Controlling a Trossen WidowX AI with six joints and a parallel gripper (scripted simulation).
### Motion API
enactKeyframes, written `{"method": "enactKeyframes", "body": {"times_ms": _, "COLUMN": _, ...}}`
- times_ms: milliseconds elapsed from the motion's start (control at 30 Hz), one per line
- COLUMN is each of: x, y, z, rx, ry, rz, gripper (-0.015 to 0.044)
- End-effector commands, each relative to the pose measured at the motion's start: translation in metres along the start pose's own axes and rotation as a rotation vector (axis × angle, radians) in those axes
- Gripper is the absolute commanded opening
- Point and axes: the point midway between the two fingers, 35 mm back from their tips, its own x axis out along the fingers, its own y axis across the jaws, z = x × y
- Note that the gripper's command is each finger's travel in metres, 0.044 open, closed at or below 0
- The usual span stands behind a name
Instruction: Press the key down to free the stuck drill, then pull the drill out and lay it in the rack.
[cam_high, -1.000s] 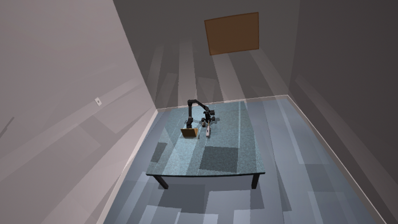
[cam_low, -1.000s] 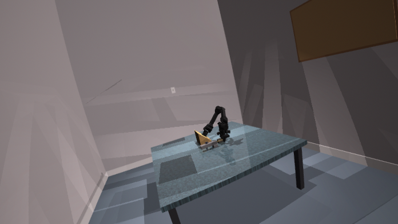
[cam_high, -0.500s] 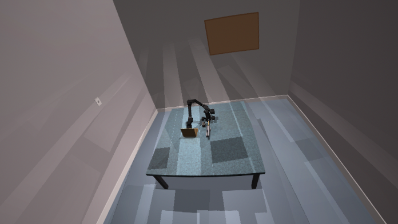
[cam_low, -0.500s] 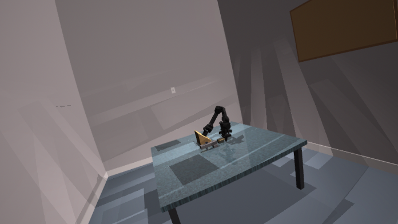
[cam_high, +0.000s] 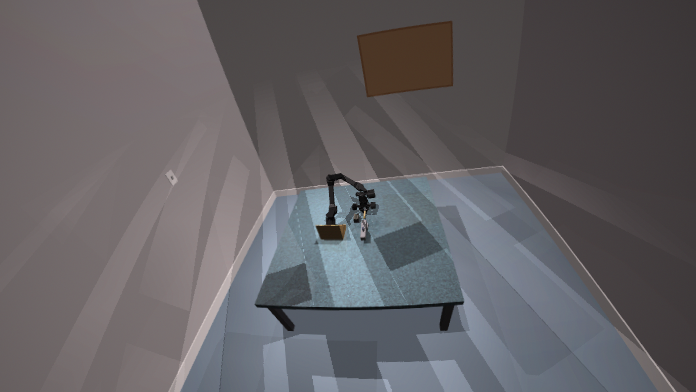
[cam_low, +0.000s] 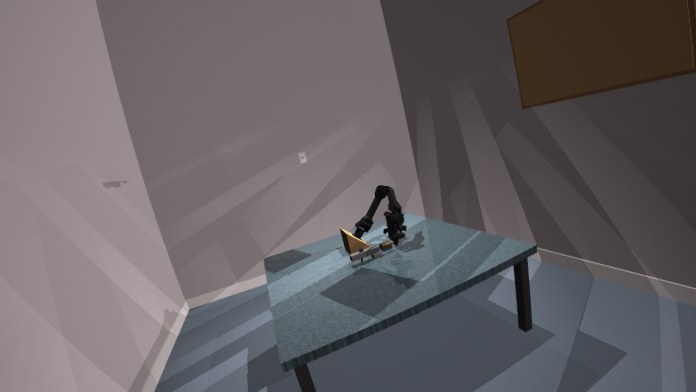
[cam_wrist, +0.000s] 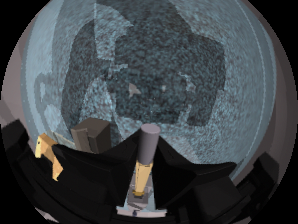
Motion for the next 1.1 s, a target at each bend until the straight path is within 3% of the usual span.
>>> {"method": "enactKeyframes", "body": {"times_ms": 0, "x": -0.003, "y": 0.000, "z": 0.000, "rx": -0.005, "ry": 0.006, "rz": -0.005, "gripper": 0.0000}}
{"method": "enactKeyframes", "body": {"times_ms": 1067, "x": -0.018, "y": 0.004, "z": -0.002, "rx": -0.004, "ry": 0.007, "rz": -0.004, "gripper": 0.0000}}
